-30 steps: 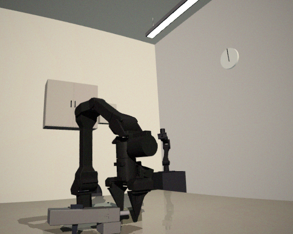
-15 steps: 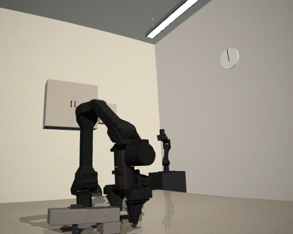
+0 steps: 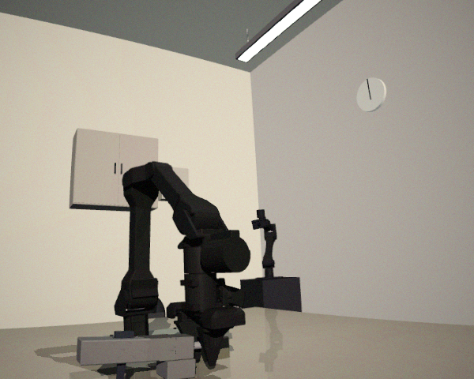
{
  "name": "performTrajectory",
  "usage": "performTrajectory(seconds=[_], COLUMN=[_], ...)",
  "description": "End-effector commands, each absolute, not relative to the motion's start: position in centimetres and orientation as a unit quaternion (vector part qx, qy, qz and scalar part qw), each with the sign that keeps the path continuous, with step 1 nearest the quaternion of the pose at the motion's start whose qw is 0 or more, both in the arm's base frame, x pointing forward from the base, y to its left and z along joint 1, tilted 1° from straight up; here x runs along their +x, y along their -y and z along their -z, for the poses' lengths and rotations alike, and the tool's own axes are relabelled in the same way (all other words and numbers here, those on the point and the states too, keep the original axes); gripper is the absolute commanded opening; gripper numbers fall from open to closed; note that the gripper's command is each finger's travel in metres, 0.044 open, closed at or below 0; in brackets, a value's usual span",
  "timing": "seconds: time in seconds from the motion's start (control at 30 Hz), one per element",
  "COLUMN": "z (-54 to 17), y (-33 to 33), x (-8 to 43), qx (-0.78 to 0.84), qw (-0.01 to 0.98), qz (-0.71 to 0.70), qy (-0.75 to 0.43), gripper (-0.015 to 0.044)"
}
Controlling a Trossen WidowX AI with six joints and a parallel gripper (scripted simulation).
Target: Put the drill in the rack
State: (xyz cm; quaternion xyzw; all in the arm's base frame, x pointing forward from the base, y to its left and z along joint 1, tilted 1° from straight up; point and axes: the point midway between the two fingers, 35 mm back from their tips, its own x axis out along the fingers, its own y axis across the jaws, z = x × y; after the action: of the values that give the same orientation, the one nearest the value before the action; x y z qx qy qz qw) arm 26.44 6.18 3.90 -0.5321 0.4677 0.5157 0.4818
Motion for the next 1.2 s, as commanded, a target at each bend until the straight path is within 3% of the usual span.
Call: performTrajectory(seconds=[0.0,0.17,0.27,1.17], z=[-3.9,-3.9,-3.9,-3.6], y=[-6.2,-6.2,-6.2,-9.7], x=[26.5,26.5,26.5,26.2], qx=[-0.532,-0.532,-0.532,-0.533], qw=[0.482,0.482,0.482,0.479], qz=[-0.515,-0.515,-0.515,-0.518], qy=[-0.467,-0.467,-0.467,-0.467], gripper=[0.0151,0.002,0.0,0.0])
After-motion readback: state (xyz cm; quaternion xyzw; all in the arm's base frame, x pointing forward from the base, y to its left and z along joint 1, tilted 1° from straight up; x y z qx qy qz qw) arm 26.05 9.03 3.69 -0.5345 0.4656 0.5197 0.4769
